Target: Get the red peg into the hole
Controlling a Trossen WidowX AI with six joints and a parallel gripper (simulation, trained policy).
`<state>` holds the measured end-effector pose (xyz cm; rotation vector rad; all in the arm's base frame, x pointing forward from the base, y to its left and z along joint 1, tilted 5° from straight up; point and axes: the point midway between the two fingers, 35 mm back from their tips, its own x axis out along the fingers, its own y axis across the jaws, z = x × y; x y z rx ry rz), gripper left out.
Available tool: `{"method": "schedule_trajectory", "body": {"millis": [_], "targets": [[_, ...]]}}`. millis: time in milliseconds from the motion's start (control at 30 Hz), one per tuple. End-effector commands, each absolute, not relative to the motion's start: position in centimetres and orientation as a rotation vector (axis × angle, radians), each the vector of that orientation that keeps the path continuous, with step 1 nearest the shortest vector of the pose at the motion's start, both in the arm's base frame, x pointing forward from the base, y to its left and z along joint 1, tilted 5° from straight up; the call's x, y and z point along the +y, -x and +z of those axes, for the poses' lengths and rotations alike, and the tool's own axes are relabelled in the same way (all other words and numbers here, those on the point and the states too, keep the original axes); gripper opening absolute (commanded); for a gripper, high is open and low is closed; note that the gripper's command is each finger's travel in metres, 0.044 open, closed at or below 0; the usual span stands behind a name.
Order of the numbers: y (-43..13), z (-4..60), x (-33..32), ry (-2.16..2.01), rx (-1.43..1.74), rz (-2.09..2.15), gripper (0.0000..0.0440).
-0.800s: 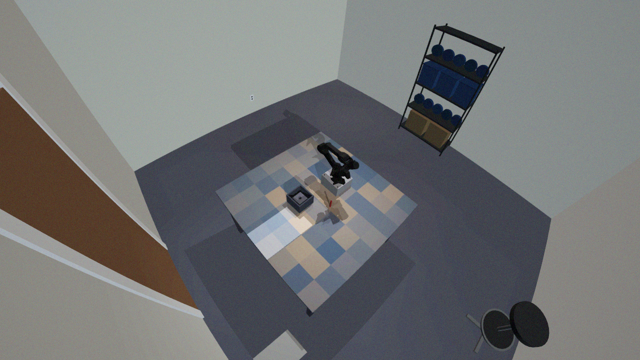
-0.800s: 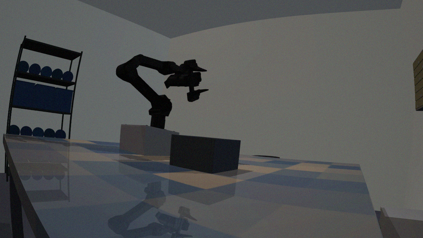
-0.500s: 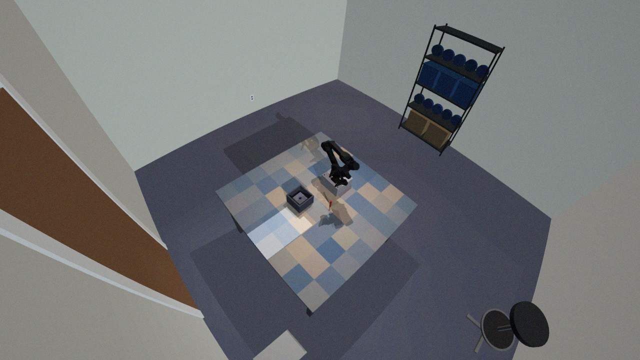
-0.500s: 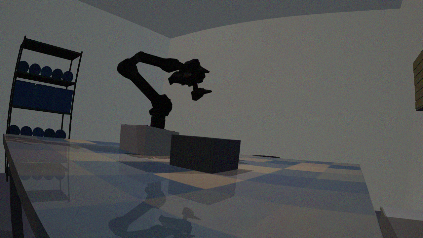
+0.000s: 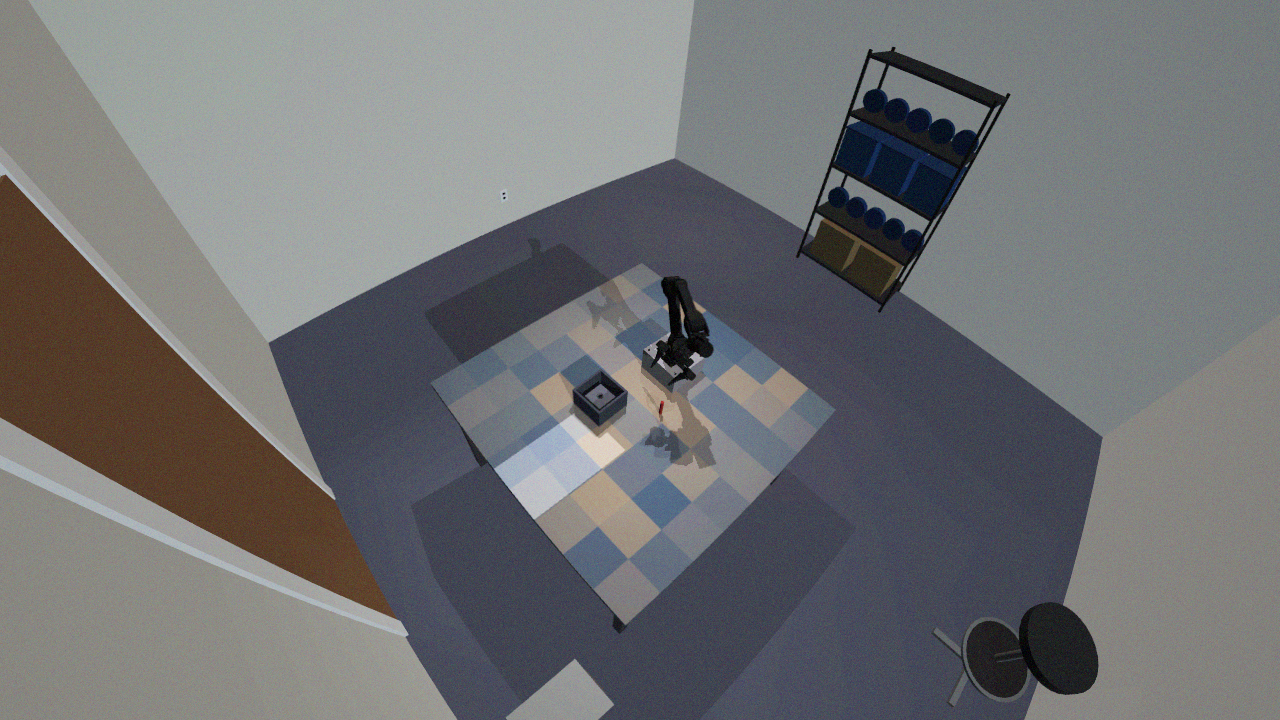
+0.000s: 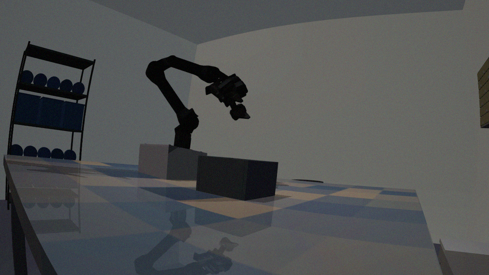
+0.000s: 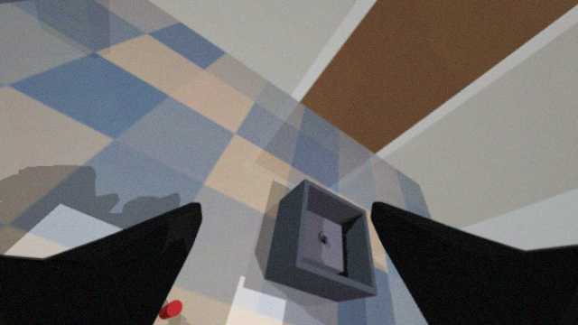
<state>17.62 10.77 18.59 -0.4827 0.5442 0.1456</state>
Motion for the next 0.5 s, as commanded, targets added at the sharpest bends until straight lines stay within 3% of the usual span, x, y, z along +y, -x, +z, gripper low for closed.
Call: {"method": "schedule_trajectory", "body": {"millis": [0, 467], "targets": [[-17.9, 17.6, 10.7, 0.4, 0.63, 0.113, 0.044], [-18.2, 12.6, 10.1, 0.073, 0.967, -0.106, 0.044]]}}
